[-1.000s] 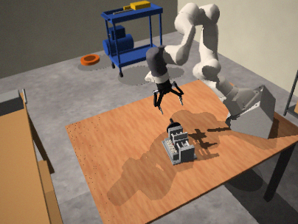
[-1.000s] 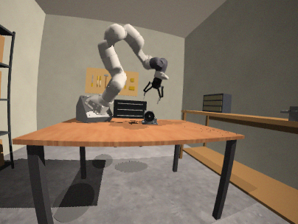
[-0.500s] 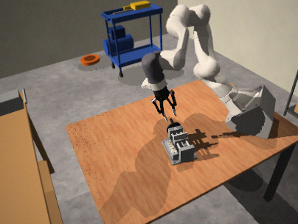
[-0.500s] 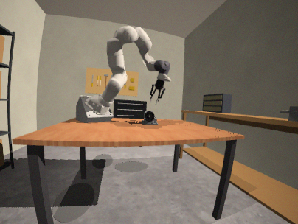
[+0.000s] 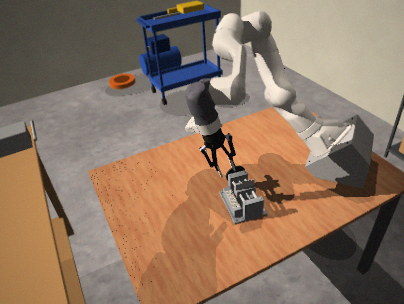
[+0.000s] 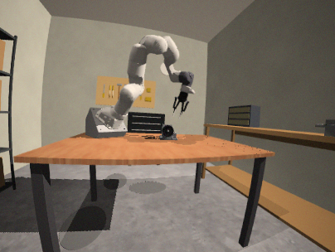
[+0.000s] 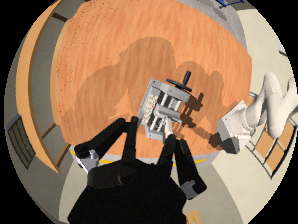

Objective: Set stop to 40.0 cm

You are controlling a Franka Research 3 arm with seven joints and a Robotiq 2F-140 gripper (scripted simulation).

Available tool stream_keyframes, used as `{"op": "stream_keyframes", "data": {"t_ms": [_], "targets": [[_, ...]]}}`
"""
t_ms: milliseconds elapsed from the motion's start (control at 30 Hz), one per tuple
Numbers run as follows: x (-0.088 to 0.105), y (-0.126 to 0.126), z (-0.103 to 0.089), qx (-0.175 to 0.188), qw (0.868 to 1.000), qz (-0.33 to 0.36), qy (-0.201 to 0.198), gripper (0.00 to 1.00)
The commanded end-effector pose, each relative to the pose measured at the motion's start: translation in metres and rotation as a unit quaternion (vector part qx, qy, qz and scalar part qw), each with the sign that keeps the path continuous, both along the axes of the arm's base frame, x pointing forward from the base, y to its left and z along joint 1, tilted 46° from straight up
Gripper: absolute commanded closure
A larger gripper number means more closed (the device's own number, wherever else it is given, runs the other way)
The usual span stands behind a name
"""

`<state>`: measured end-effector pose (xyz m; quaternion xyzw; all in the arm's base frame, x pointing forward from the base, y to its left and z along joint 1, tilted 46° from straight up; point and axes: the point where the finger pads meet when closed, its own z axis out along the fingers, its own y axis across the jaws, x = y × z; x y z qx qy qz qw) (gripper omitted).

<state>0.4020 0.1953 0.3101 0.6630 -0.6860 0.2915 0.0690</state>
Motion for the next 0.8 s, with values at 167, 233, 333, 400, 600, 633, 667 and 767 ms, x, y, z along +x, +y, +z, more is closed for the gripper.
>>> {"op": "stream_keyframes", "data": {"t_ms": [167, 233, 333, 400, 600, 633, 667, 767], "targets": [[0.017, -0.015, -0.021, 0.001, 1.000, -0.020, -0.012, 0.67], [0.019, -0.017, -0.022, 0.001, 1.000, -0.020, -0.012, 0.67], [0.019, -0.017, -0.022, 0.001, 1.000, -0.020, -0.012, 0.67], [0.019, -0.017, -0.022, 0.001, 1.000, -0.020, -0.012, 0.67], [0.019, -0.017, -0.022, 0.001, 1.000, -0.020, -0.012, 0.67], [0.019, -0.017, -0.022, 0.001, 1.000, -0.020, -0.012, 0.67], [0.019, -0.017, -0.022, 0.001, 1.000, -0.020, -0.012, 0.67], [0.019, -0.017, -0.022, 0.001, 1.000, -0.020, -0.012, 0.67]]}}
